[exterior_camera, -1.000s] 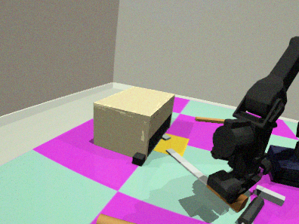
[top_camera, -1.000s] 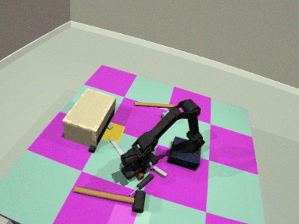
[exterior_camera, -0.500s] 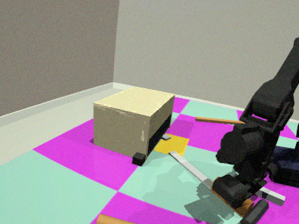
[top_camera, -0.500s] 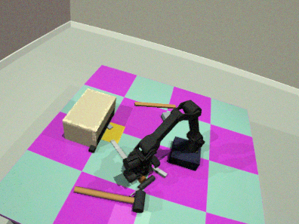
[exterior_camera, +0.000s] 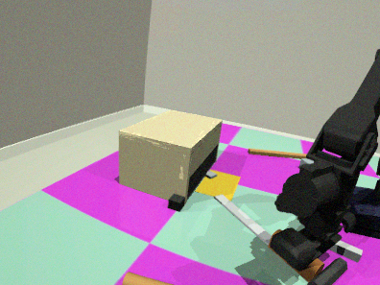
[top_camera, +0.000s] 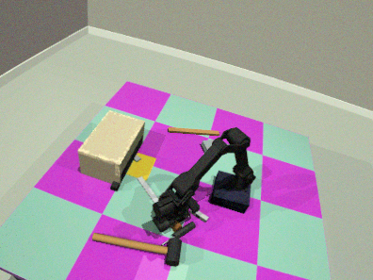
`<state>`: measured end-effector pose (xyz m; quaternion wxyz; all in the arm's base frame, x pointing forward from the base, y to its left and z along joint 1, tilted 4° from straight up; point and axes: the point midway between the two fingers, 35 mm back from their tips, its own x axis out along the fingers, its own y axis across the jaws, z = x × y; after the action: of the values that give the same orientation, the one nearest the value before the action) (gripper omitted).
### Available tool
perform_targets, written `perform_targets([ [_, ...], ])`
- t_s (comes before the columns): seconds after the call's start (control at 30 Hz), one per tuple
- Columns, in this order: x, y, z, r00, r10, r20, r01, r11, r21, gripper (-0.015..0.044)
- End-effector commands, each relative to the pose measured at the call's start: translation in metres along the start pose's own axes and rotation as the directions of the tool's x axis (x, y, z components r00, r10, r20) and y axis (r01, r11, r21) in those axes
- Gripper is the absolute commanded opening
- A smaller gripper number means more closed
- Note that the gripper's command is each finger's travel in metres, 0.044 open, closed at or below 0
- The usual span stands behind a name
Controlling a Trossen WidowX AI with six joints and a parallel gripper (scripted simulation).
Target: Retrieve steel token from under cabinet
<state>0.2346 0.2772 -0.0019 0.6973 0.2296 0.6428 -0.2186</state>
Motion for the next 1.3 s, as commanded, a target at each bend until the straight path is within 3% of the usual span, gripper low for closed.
perform_targets([
  [0.0,-0.003,0.006,-0.004,1.000,0.010,0.000,-0.010,1.000,0.003,0.0000],
  [1.27,-0.003,0.006,0.048,1.000,0.010,0.004,-0.010,1.000,0.003,0.0000],
])
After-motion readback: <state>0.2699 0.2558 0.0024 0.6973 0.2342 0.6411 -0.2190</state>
